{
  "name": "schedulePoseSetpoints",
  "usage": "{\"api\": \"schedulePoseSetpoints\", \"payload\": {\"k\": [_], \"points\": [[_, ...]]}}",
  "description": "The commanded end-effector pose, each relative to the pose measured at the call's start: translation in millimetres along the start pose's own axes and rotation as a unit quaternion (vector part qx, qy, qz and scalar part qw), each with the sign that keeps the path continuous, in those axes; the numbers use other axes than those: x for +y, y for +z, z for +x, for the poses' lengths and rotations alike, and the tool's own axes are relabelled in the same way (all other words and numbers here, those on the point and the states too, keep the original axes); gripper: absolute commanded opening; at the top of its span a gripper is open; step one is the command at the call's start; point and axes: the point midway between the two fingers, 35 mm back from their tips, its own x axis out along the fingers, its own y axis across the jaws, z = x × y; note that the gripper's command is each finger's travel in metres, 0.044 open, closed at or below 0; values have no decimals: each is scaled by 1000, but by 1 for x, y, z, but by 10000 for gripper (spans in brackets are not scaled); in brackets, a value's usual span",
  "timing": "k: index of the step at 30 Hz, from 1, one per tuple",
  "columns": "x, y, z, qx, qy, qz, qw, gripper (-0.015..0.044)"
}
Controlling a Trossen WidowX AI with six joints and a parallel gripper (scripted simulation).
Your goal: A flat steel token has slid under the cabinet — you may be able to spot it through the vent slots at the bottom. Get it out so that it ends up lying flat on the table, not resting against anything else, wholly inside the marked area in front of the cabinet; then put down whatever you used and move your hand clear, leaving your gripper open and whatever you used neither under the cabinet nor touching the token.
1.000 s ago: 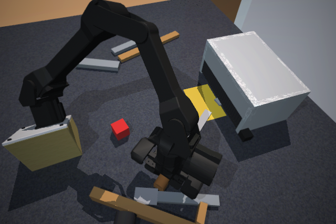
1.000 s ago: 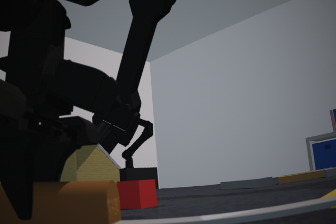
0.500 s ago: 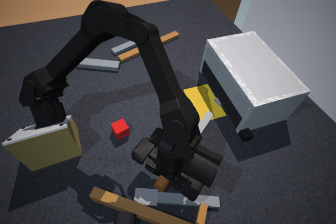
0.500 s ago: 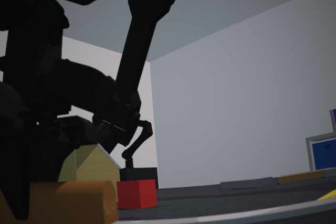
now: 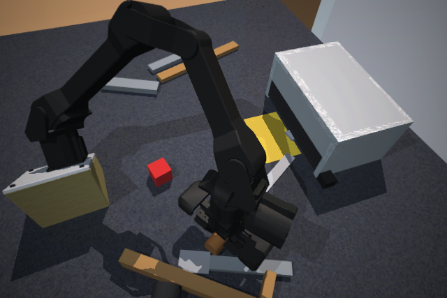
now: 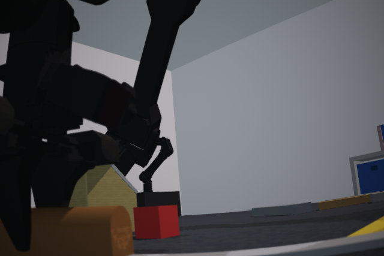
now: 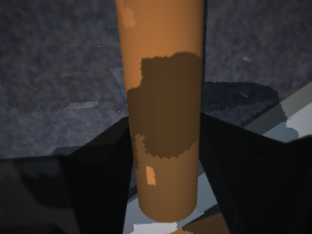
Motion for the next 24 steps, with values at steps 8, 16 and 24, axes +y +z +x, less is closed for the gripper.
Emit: {"api": "schedulePoseSetpoints", "payload": {"k": [8, 16, 24], "points": [[-2, 13, -2, 1, -4, 7, 1000, 0], [1, 16, 1, -1, 1, 9, 1000, 79], [1, 16, 1, -1, 1, 9, 1000, 200]]}}
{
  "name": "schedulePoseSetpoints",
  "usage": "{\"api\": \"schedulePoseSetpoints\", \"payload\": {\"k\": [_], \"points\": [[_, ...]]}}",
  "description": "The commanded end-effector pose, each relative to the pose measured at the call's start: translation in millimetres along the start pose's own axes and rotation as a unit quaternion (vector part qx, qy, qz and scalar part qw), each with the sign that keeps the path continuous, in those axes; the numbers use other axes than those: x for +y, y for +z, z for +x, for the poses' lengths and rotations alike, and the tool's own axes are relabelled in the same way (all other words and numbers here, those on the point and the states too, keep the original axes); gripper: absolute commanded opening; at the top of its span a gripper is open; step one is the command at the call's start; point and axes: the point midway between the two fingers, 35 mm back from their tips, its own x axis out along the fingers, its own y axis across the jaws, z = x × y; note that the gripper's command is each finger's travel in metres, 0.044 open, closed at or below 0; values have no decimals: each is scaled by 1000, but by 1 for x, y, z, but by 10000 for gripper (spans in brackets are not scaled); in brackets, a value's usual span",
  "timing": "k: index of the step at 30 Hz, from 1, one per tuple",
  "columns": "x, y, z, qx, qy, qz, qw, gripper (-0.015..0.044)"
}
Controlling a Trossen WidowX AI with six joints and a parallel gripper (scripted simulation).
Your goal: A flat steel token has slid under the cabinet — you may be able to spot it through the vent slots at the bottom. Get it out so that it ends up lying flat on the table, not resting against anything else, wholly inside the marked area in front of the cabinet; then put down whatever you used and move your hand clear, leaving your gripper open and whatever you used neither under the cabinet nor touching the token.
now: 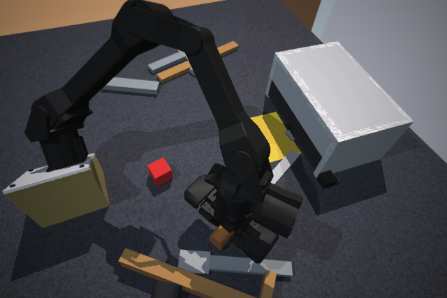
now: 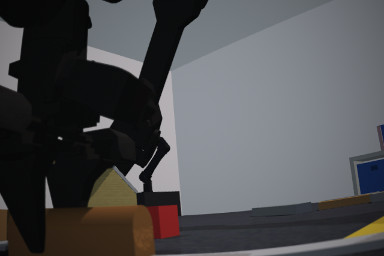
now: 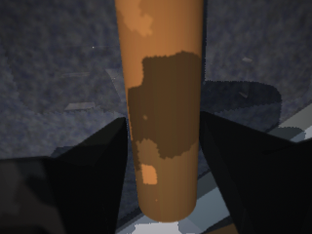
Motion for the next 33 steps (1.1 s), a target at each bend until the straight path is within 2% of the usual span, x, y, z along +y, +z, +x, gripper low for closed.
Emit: {"api": "schedulePoseSetpoints", "payload": {"k": [1, 4, 21, 26, 33], "points": [[0, 0, 0, 0, 0, 0, 1000, 200], [0, 0, 0, 1, -4, 0, 1000, 270], [0, -3, 3, 2, -4, -1, 1000, 270], [-1, 1, 0, -1, -6, -4, 1000, 139], [-1, 1, 0, -1, -6, -4, 1000, 92]]}}
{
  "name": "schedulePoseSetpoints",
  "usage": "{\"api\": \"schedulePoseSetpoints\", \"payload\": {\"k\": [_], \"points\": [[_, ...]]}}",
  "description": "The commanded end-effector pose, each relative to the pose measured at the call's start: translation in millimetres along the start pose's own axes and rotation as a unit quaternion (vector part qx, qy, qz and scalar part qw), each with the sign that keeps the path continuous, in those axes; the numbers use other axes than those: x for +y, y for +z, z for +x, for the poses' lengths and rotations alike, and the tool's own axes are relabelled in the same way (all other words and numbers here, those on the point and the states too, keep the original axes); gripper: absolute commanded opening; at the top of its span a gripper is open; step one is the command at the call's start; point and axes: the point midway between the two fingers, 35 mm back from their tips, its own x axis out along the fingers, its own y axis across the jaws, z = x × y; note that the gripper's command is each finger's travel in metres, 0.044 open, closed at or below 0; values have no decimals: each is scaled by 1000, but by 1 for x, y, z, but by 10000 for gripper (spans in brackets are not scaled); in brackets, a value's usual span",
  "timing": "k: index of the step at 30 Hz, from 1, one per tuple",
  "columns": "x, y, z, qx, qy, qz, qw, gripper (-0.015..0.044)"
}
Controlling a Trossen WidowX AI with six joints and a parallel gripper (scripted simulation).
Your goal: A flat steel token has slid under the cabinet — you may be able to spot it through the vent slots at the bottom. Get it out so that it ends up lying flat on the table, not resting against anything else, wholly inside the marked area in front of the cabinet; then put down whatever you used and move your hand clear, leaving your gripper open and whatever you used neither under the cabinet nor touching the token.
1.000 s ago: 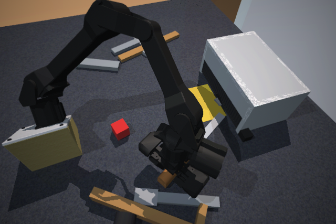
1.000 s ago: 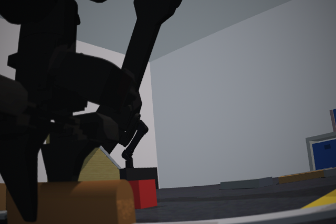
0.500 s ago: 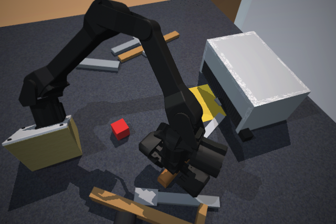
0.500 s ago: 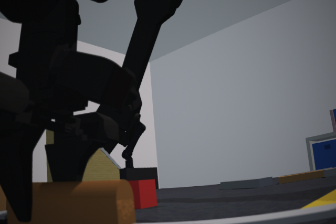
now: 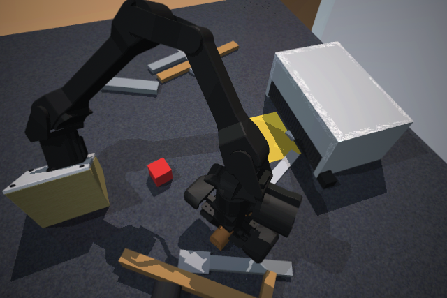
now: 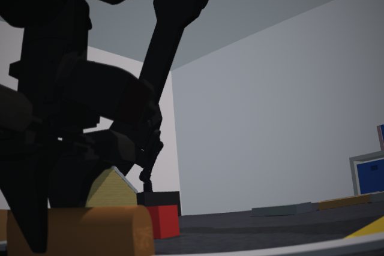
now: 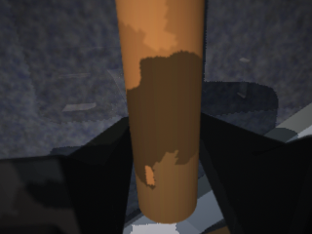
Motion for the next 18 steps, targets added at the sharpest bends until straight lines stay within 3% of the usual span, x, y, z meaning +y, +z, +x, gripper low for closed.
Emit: {"api": "schedulePoseSetpoints", "payload": {"k": [1, 5, 18], "points": [[0, 0, 0, 0, -1, -1, 1000, 85], [0, 0, 0, 0, -1, -1, 1000, 0], [-1, 18, 0, 1, 0, 1, 1000, 0]]}}
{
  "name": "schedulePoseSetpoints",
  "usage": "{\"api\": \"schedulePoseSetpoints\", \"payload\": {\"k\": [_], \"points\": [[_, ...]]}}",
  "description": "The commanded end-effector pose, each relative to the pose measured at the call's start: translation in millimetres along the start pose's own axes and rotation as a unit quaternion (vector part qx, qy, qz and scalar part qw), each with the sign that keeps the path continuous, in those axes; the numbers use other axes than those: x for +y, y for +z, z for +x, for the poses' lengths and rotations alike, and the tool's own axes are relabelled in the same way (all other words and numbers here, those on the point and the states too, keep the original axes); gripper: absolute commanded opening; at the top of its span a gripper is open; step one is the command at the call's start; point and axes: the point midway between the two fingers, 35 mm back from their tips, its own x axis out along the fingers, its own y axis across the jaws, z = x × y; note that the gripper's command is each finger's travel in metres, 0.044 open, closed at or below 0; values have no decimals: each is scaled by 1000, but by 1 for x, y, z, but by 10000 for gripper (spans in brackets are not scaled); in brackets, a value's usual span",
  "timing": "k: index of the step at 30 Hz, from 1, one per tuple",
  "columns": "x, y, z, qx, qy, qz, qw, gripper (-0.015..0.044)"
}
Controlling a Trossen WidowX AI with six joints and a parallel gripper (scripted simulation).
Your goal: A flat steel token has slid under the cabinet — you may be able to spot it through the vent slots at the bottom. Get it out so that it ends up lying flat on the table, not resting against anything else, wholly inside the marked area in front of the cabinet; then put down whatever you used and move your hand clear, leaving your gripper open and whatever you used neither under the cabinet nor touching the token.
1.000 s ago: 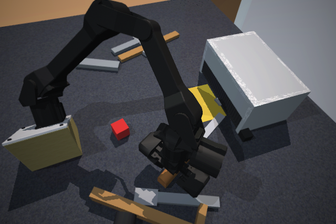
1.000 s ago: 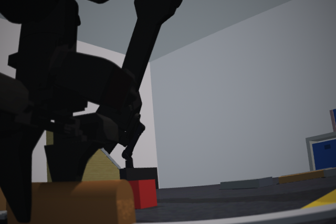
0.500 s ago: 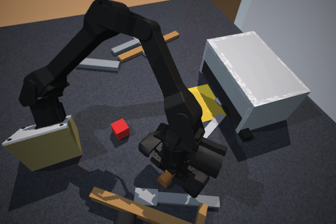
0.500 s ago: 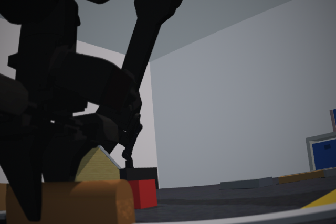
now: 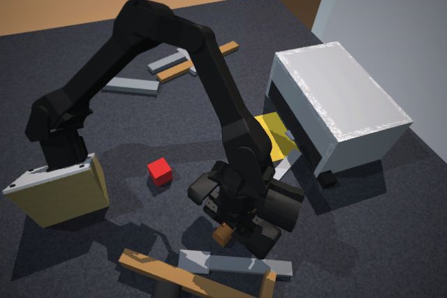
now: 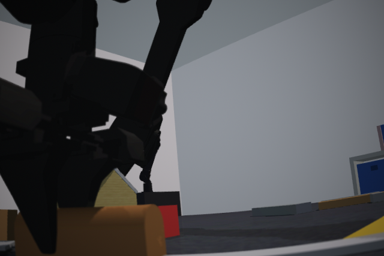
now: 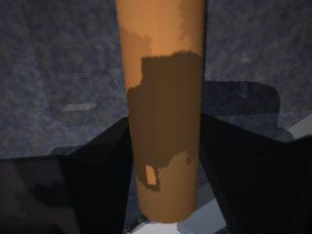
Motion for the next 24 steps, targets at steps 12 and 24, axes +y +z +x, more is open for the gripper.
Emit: {"api": "schedulePoseSetpoints", "payload": {"k": [12, 24], "points": [[-1, 34, 0, 1, 0, -3, 1000, 0], [-1, 59, 0, 1, 0, -4, 1000, 0]]}}
